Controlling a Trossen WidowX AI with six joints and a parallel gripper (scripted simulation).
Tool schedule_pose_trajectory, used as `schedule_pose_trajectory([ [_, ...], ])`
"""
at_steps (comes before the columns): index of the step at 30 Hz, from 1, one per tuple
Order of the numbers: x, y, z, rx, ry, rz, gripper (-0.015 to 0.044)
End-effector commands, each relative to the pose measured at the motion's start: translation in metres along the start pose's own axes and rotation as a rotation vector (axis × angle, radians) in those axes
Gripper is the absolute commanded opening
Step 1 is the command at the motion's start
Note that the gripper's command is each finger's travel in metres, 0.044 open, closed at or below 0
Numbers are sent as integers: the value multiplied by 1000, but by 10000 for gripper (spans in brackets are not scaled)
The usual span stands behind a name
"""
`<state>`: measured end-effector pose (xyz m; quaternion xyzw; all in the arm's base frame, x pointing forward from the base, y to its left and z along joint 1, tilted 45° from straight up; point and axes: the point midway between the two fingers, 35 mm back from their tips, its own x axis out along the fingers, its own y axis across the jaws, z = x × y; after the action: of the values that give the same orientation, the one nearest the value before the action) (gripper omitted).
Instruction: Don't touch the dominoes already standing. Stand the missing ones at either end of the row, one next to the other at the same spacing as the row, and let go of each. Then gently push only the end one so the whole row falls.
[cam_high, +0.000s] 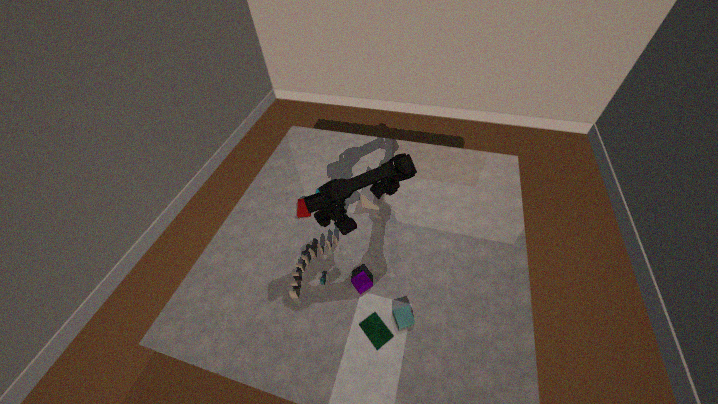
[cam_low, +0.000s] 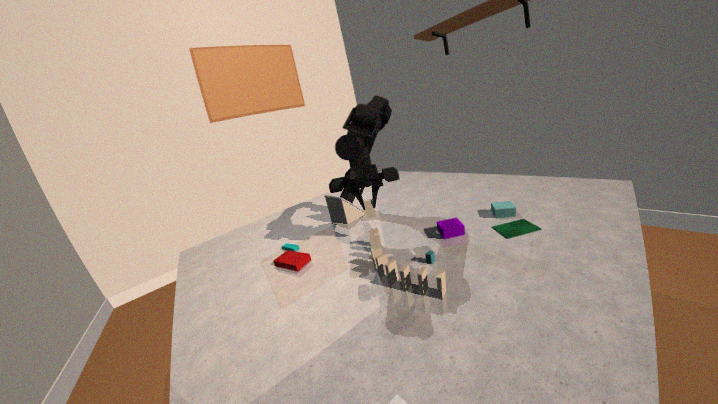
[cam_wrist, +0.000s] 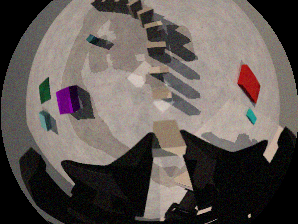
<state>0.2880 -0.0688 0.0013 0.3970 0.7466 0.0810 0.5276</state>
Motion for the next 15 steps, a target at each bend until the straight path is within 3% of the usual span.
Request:
schedule_pose_trajectory([
  [1,18,1,-1,3,4,4,107],
  [15,72,1,-10,1,8,8,107],
])
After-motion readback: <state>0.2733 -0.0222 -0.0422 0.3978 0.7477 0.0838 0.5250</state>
